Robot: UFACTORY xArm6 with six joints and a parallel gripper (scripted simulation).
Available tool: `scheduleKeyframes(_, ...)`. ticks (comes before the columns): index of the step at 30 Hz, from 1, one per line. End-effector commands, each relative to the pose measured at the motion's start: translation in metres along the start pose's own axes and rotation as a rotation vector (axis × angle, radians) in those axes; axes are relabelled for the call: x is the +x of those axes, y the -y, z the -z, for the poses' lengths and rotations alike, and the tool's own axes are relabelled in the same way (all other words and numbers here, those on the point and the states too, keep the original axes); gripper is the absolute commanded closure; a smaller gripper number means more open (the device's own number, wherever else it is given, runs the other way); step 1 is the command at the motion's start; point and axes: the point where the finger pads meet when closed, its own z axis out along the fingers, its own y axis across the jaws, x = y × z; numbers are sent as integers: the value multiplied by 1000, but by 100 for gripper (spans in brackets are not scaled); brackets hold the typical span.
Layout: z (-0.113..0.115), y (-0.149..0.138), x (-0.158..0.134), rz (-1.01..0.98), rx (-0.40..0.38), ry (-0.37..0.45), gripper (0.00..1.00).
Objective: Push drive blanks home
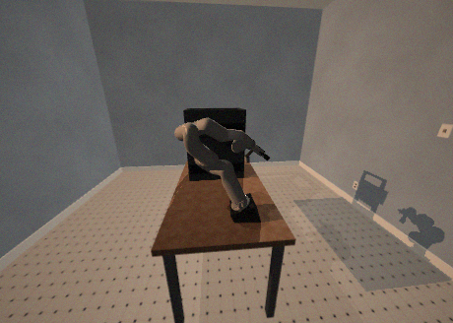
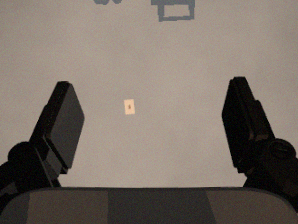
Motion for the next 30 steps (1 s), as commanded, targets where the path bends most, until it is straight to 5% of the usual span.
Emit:
scheduleKeyframes(1, 5, -14, -18, 135, -68, 75, 0)
scheduleKeyframes(30, 70, -92, -55, 885, -328, 504, 0)
